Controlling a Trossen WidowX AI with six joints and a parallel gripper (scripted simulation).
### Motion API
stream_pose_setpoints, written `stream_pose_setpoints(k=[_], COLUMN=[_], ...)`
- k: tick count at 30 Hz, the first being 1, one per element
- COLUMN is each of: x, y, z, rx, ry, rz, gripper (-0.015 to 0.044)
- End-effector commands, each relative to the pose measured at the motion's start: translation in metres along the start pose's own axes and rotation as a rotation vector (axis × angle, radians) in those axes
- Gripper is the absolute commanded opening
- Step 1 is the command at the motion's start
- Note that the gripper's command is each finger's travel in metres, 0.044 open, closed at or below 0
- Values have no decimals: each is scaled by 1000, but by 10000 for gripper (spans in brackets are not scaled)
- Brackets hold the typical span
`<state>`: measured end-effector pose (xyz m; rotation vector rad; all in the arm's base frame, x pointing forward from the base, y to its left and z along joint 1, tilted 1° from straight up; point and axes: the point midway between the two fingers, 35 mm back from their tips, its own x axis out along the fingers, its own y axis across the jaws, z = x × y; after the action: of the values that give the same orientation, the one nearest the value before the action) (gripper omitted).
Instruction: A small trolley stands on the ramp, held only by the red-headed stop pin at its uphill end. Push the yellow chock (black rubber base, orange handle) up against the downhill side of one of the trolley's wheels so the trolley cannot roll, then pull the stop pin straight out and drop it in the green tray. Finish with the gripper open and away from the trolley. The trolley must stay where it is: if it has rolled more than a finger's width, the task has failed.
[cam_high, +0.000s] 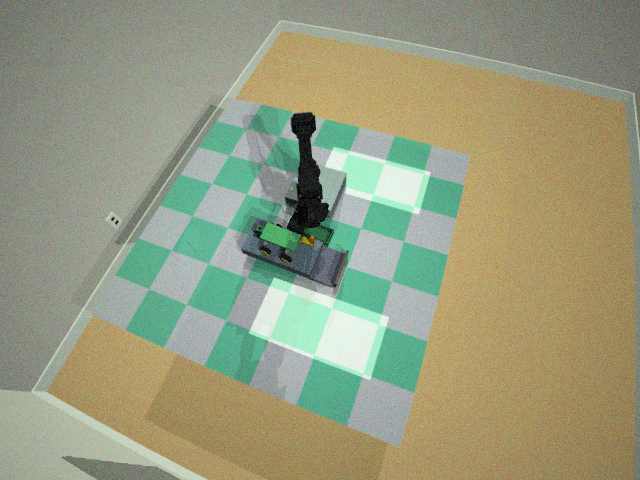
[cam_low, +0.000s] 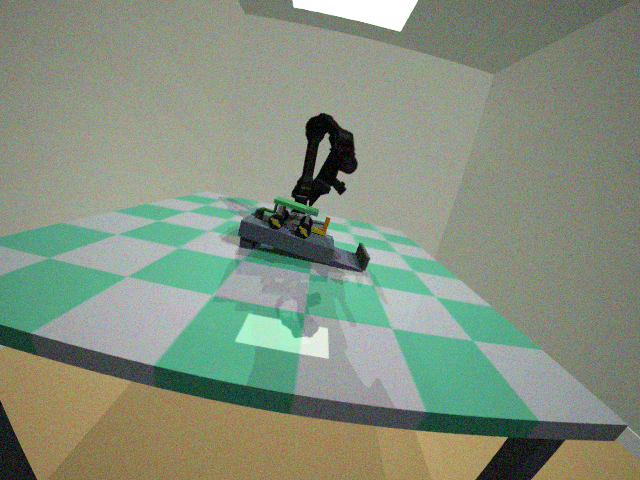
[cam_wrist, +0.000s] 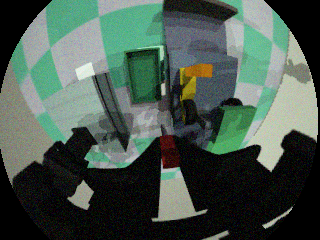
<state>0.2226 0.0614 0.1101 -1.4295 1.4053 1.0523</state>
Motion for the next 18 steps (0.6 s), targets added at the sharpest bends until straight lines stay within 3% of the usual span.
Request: stream_pose_setpoints(k=[1,18], x=[-3,-8], y=[1,3], z=[18,58], rx=[3,-18], ry=[-5,-13], rz=[1,0], gripper=[0,0])
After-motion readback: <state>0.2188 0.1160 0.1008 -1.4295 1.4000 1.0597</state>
